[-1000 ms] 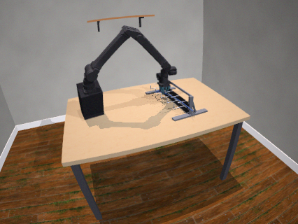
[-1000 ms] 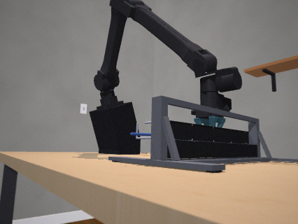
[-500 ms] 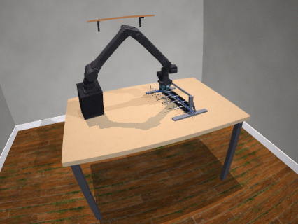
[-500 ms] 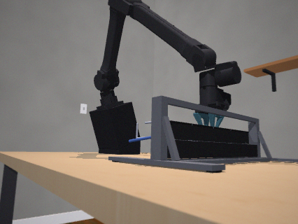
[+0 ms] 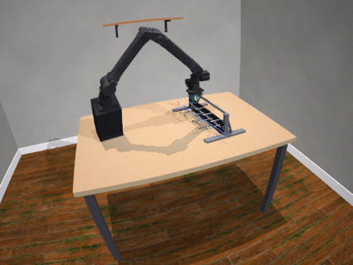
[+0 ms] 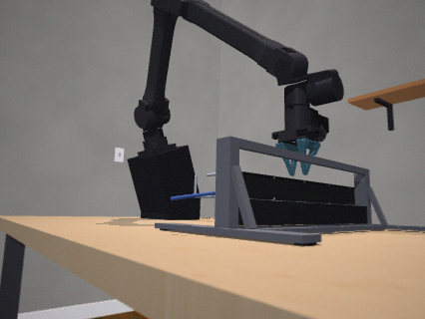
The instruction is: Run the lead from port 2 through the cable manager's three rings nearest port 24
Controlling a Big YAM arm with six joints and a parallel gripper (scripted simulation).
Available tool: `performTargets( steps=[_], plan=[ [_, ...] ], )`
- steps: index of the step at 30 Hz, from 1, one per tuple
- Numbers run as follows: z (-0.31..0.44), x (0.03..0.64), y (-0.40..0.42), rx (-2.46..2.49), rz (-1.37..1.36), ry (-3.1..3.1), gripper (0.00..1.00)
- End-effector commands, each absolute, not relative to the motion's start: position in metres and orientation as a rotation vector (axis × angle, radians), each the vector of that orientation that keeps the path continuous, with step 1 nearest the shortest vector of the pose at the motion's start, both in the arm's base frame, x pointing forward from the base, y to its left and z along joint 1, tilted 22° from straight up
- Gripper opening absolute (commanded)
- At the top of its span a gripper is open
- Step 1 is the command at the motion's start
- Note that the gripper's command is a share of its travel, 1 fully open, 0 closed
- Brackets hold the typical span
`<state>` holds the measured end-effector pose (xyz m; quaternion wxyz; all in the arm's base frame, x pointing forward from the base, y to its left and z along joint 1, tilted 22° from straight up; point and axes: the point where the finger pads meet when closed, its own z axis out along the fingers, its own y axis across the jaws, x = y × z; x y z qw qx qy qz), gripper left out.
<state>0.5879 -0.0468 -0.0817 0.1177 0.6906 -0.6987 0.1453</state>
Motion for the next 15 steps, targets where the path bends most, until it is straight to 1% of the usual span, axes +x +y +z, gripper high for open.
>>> performTargets(
  steps=[1,2,4,6,7,8,10,13,15],
  plan=[
    [-0.038,0.615,-0.025,2.050,0.505,-2.081,0.33],
    [-0.036,0.613,-0.024,2.050,0.502,-2.079,0.33],
    [-0.060,0.597,-0.023,2.037,0.440,-2.044,0.33],
    [-0.060,0.597,-0.023,2.037,0.440,-2.044,0.33],
    [-0.068,0.584,-0.023,2.030,0.409,-2.025,0.33],
    [-0.065,0.584,-0.022,2.030,0.410,-2.026,0.33],
    [-0.026,0.607,-0.019,2.047,0.490,-2.073,0.33],
    [-0.019,0.611,-0.017,2.050,0.500,-2.079,0.33],
    [-0.039,0.605,-0.017,2.042,0.462,-2.057,0.33]
  ],
)
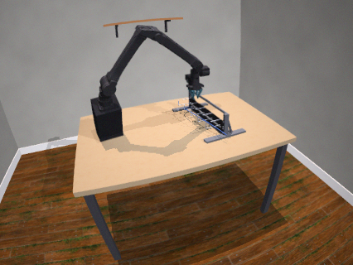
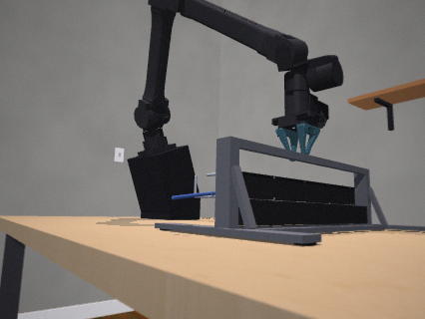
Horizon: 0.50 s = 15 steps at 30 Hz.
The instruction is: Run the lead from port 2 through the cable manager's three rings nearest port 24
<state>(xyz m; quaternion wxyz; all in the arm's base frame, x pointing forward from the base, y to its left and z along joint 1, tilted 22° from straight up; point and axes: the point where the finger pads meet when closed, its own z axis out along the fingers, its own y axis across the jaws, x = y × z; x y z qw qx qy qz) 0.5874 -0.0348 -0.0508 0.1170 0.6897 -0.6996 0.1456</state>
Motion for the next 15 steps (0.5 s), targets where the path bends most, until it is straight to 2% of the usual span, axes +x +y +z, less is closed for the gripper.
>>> performTargets(
  steps=[1,4,5,15],
  plan=[
    [-0.049,0.597,-0.018,2.036,0.438,-2.043,0.33],
    [-0.053,0.590,-0.018,2.036,0.424,-2.032,0.33],
    [-0.050,0.595,-0.018,2.039,0.438,-2.040,0.00],
    [-0.038,0.600,-0.018,2.044,0.461,-2.053,0.00]
  ],
)
